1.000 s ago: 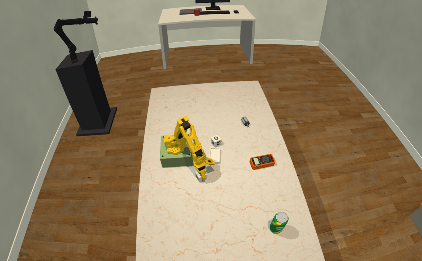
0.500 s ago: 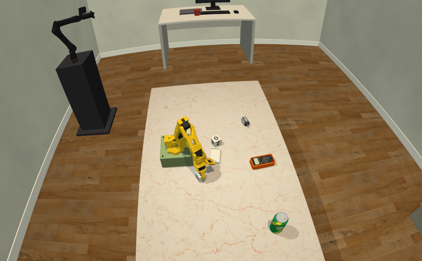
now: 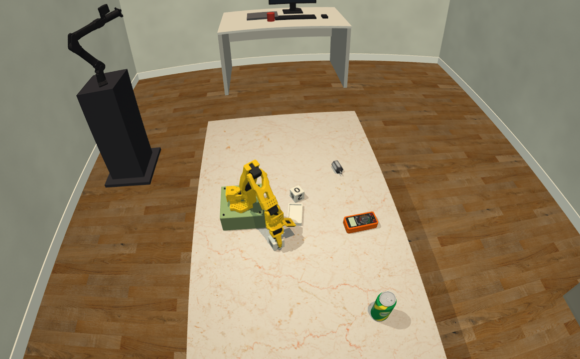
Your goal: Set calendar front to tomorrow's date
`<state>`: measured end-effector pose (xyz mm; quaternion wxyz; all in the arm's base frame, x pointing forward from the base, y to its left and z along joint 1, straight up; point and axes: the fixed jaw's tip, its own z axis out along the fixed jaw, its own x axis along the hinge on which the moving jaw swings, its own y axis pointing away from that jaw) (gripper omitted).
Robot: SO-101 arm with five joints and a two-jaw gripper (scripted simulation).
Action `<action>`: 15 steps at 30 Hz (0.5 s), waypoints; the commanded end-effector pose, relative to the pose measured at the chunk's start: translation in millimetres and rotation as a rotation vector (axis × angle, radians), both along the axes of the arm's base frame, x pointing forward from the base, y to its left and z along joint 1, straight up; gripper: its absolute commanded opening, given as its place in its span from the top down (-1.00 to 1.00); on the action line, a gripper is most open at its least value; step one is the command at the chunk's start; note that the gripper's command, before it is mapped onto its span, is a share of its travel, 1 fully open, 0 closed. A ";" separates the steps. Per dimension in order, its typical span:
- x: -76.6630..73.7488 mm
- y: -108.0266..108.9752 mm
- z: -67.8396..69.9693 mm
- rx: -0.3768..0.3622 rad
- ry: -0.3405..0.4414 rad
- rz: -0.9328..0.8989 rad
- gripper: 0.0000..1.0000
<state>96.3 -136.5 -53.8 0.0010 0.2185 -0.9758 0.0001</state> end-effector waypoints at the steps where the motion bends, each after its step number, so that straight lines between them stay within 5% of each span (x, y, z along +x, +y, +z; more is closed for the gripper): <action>1: 0.3 1.8 -1.5 0.011 0.005 -0.002 0.81; 15: 0.3 1.8 -1.5 0.011 0.005 -0.002 1.00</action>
